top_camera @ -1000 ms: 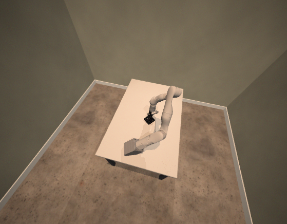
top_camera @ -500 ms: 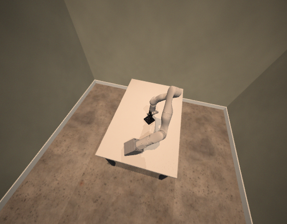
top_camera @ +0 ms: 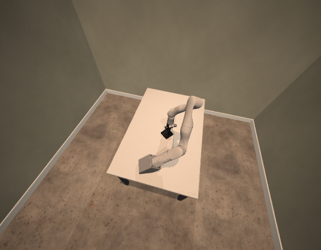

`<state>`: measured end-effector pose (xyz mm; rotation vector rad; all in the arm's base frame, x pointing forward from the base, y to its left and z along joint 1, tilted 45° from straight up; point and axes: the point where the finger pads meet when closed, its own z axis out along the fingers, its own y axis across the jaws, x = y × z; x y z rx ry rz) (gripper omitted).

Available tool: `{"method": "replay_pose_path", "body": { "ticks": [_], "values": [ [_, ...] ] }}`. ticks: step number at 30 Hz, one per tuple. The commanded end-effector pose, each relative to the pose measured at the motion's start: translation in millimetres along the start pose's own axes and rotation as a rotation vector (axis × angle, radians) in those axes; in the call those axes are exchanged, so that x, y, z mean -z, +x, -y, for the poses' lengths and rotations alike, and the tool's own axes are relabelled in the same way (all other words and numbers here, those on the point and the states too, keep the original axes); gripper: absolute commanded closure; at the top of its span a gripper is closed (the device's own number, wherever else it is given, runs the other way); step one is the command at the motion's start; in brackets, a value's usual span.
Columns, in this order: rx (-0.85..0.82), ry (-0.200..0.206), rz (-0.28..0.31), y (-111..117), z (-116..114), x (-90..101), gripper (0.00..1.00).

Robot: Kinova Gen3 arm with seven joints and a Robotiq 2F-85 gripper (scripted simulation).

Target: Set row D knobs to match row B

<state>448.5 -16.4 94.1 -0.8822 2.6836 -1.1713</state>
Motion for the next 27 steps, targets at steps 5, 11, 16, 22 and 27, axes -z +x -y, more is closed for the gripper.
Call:
{"method": "replay_pose_path", "body": {
  "ticks": [5, 11, 16, 22, 27],
  "values": [
    [-0.041, 0.001, 0.001, -0.4, -0.1, 0.4, 0.92],
    [-0.116, 0.001, 0.001, -0.4, -0.1, 0.4, 0.92],
    [-0.19, 0.001, 0.001, -0.4, -0.1, 0.4, 0.92],
    [-0.255, 0.001, 0.001, -0.4, -0.1, 0.4, 0.92],
    [-0.343, 0.001, 0.001, -0.4, -0.1, 0.4, 0.92]
  ]
}}
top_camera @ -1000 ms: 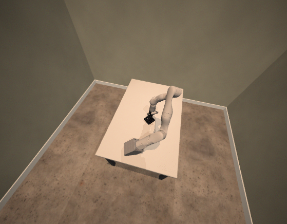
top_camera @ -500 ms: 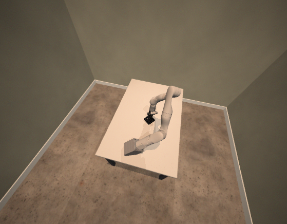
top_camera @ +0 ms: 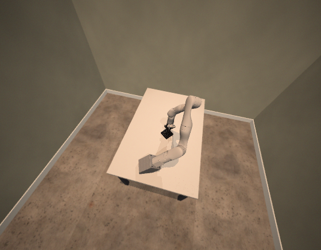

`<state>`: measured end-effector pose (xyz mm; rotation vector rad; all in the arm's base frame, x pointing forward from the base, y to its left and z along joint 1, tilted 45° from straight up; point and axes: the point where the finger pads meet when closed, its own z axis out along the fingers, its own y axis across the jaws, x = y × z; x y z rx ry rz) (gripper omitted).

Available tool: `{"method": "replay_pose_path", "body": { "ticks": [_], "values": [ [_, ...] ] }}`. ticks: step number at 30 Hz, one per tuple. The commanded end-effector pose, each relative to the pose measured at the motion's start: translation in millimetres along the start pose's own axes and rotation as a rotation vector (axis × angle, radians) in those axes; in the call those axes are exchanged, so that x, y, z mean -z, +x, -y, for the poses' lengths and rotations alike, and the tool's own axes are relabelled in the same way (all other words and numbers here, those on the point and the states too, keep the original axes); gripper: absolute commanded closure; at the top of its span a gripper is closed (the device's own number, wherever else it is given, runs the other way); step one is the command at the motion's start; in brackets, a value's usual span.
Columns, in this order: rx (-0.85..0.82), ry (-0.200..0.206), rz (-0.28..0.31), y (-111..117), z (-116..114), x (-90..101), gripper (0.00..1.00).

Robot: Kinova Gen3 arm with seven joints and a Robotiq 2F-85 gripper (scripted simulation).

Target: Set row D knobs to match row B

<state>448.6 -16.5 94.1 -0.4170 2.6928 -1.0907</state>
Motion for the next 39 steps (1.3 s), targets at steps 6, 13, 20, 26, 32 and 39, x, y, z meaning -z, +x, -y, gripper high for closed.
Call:
{"method": "replay_pose_path", "body": {
  "ticks": [6, 13, 20, 26, 32, 39],
  "values": [
    [-0.124, 0.003, 0.003, -0.3, -0.4, 0.5, 0.92],
    [-0.215, 0.003, 0.003, -0.3, -0.4, 0.5, 0.92],
    [-0.336, 0.003, 0.003, -0.3, -0.4, 0.5, 0.92],
    [-0.399, 0.003, 0.003, -0.3, -0.4, 0.5, 0.92],
    [-0.482, 0.003, 0.003, -0.3, -0.4, 0.5, 0.92],
    [-0.557, 0.003, 0.003, -0.3, -0.4, 0.5, 0.92]
  ]
}}
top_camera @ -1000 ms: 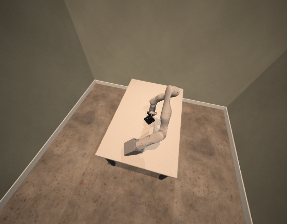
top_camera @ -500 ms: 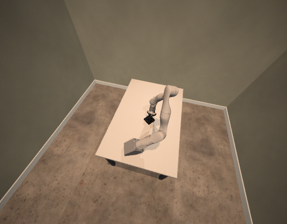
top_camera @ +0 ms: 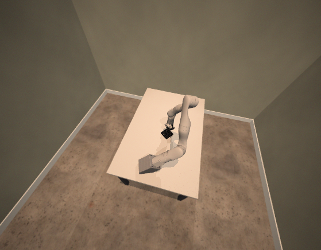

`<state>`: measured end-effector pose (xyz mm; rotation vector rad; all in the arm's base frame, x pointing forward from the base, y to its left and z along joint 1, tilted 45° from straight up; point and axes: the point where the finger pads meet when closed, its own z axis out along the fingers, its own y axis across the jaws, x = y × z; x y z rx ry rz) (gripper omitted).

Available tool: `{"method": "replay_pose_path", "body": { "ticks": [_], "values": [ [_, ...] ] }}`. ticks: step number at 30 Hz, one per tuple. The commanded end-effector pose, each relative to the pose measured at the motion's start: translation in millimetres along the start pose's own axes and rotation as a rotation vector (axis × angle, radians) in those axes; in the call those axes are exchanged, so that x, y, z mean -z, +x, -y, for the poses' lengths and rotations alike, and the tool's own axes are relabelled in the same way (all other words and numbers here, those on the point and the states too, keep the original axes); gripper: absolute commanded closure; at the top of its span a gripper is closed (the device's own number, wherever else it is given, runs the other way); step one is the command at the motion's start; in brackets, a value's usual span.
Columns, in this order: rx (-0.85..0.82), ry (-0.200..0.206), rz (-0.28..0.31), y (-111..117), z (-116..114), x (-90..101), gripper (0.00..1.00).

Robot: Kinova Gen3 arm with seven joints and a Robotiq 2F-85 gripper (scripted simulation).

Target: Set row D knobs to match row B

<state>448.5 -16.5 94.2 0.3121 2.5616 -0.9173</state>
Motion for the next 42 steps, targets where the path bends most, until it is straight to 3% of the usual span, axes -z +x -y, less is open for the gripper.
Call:
{"method": "replay_pose_path", "body": {
  "ticks": [1, 39, 40, 42],
  "values": [
    [-0.016, 0.001, 0.003, -0.1, -0.5, 0.4, 0.92],
    [-0.089, 0.001, 0.003, -0.1, -0.5, 0.4, 0.92],
    [-0.089, 0.001, 0.003, -0.1, -0.5, 0.4, 0.81],
    [-0.089, 0.001, 0.003, -0.1, -0.5, 0.4, 0.81]
  ]
}}
